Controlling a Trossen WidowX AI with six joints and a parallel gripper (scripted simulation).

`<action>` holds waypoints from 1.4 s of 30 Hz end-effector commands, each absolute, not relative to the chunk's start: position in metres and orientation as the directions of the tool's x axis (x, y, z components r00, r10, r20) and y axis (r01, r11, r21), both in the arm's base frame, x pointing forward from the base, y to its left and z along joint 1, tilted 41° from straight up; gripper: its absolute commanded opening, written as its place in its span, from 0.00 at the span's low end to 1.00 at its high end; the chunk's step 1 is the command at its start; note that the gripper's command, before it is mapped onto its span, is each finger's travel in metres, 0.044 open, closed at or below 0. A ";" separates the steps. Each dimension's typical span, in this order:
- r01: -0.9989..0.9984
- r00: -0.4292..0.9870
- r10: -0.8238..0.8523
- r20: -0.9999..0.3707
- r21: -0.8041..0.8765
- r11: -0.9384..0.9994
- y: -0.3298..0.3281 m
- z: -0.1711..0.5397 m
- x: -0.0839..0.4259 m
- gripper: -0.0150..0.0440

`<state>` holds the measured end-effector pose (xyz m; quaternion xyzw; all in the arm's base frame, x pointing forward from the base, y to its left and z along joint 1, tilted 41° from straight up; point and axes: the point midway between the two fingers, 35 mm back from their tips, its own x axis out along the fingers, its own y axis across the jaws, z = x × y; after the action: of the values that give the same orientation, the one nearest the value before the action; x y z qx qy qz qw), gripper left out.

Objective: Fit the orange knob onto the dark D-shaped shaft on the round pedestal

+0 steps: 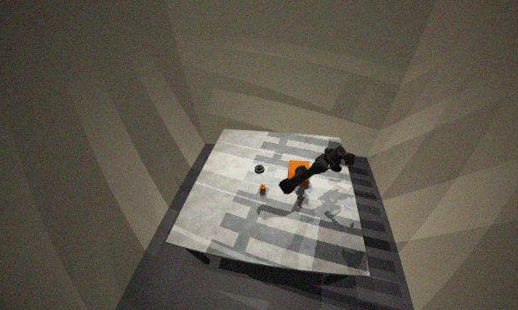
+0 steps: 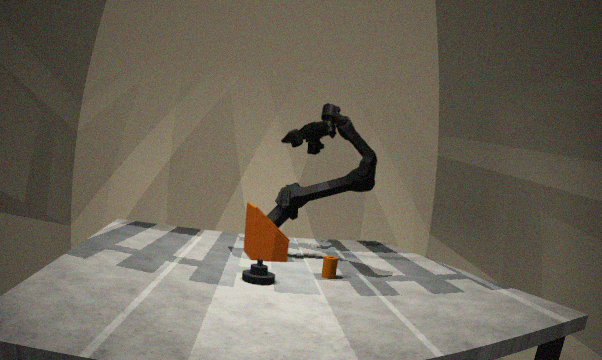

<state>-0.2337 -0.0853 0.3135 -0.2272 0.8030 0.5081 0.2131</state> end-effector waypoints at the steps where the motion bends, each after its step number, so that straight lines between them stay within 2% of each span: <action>1: -0.581 -0.806 -0.148 -0.573 0.719 0.380 -0.085 0.314 -0.234 0.98; 5: -0.627 -0.779 -0.213 -0.589 0.726 0.284 -0.105 0.308 -0.229 1.00; 9: -0.682 -0.679 -0.372 -0.633 0.731 0.002 -0.157 0.295 -0.208 1.00; 13: -0.640 -0.534 -0.497 -0.684 0.711 -0.291 -0.203 0.279 -0.174 1.00; 18: -0.411 -0.277 -0.589 -0.759 0.648 -0.641 -0.252 0.254 -0.107 1.00; 23: -0.021 -0.019 -0.568 -0.823 0.568 -0.823 -0.277 0.229 -0.032 1.00; 27: 0.340 0.179 -0.479 -0.860 0.511 -0.790 -0.278 0.210 0.037 1.00; 32: 0.699 0.353 -0.294 -0.888 0.459 -0.548 -0.255 0.188 0.118 1.00; 36: 0.845 0.395 -0.148 -0.907 0.422 -0.329 -0.228 0.172 0.165 1.00; 39: 0.885 0.410 -0.076 -0.909 0.416 -0.209 -0.213 0.166 0.184 1.00; 42: 0.908 0.418 0.045 -0.908 0.418 -0.002 -0.185 0.156 0.212 1.00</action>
<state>0.1879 -0.2121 0.1702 0.6327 0.3184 -0.4339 0.5568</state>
